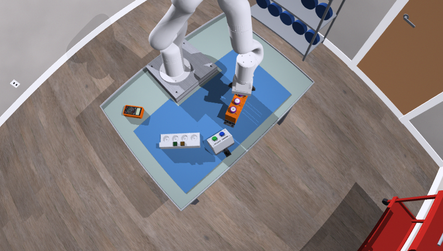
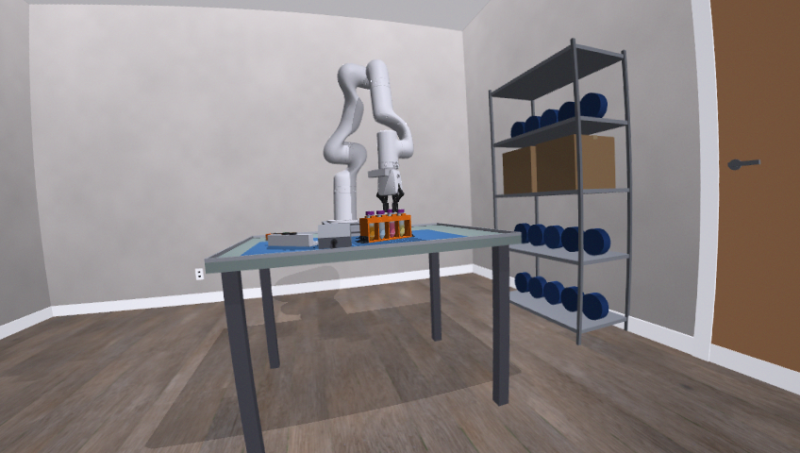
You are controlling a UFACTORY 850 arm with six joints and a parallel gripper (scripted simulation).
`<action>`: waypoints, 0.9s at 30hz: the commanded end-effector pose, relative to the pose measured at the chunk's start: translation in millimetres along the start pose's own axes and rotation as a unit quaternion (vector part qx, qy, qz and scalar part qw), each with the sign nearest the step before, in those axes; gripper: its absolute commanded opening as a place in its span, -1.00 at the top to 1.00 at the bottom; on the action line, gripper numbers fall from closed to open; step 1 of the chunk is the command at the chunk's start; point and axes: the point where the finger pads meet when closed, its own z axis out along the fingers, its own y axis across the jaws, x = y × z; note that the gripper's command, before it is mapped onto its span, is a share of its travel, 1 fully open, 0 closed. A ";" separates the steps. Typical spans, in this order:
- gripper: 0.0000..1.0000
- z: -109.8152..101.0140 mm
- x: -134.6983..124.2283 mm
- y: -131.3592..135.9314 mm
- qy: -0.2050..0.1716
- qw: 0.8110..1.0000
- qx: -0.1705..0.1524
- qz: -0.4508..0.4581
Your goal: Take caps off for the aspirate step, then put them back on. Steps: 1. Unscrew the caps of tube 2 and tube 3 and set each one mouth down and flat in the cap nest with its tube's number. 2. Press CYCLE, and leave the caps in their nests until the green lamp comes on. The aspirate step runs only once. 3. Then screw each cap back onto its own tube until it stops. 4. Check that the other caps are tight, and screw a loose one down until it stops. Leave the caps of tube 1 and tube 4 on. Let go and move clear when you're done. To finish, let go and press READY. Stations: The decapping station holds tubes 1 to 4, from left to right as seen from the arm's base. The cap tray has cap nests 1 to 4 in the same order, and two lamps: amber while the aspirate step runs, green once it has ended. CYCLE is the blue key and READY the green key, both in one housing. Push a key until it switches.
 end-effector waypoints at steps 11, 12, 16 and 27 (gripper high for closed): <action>0.08 -3.0 0.2 -0.7 -0.001 0.991 0.001 0.134; 0.08 -3.5 0.3 -0.7 -0.001 0.991 0.001 0.134; 0.08 -5.5 0.4 -0.7 -0.001 0.991 0.001 0.134; 1.00 -7.6 0.6 -0.7 -0.001 0.991 0.001 0.134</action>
